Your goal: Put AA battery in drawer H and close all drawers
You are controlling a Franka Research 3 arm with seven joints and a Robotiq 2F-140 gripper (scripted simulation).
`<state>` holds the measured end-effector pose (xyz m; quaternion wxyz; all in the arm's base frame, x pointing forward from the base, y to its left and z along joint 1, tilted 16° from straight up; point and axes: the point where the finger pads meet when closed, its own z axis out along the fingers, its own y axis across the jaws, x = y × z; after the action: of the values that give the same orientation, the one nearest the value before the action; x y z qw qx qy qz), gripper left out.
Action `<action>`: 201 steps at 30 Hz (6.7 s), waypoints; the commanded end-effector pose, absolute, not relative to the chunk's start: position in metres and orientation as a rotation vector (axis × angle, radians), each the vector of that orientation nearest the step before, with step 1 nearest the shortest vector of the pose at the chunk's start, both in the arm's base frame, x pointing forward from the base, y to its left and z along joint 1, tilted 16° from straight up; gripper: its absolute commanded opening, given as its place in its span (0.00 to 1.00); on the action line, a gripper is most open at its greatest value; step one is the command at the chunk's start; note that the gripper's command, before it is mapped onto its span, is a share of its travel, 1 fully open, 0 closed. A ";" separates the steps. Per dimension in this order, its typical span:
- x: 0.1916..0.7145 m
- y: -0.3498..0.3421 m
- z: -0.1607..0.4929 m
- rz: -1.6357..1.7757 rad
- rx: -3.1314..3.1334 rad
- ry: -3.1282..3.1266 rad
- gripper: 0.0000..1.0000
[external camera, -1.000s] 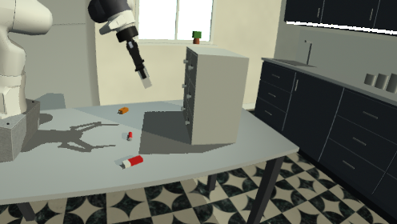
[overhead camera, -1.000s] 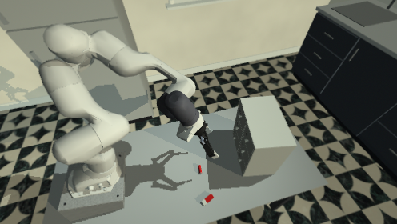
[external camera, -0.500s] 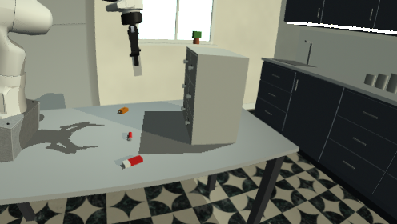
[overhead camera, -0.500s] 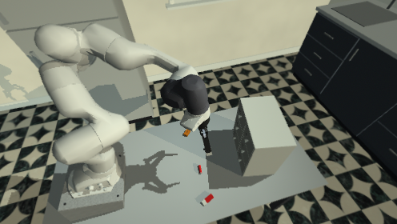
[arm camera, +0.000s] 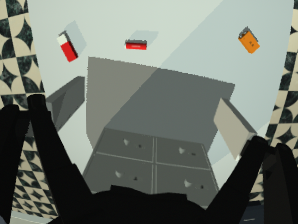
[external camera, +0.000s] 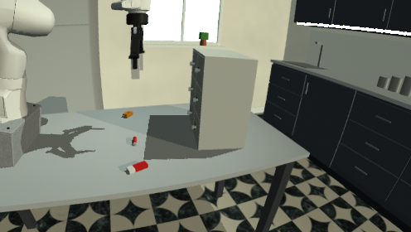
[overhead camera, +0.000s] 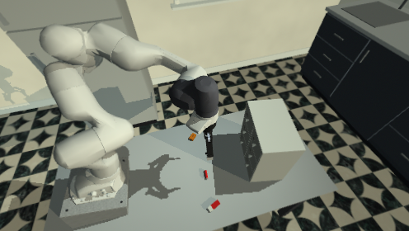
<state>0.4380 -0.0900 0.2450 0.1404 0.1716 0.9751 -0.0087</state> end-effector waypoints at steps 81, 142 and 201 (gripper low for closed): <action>0.463 -0.029 0.248 -0.251 -1.308 2.615 1.00; 0.491 0.029 0.251 -0.409 -2.798 1.248 1.00; 0.499 0.046 0.252 -0.424 -3.035 0.697 1.00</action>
<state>0.4971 0.0463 0.2507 0.0015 -0.9619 0.2390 -0.1331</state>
